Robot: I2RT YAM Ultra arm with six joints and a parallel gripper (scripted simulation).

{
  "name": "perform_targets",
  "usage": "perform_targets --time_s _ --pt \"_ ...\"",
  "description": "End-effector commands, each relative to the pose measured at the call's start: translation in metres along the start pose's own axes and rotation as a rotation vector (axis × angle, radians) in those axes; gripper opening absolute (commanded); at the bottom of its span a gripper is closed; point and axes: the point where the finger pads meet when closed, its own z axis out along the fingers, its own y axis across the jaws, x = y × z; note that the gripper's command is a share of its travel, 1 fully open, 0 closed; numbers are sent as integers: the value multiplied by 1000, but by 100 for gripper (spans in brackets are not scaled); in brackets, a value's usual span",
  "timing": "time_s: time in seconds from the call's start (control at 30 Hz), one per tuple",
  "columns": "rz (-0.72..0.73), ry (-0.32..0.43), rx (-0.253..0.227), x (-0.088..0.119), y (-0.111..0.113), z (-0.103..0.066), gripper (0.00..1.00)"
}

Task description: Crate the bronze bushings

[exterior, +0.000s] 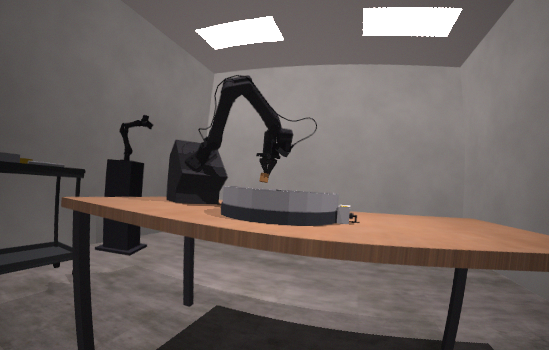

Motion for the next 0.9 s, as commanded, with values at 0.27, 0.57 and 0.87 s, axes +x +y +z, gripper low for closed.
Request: perform_targets --time_s 0.27,0.57,0.87 --pt "45 -31 -6 -11 73 -9 0" --pt "45 -32 -8 -12 136 -10 0" --pt "45 -32 -9 -12 173 -10 0"
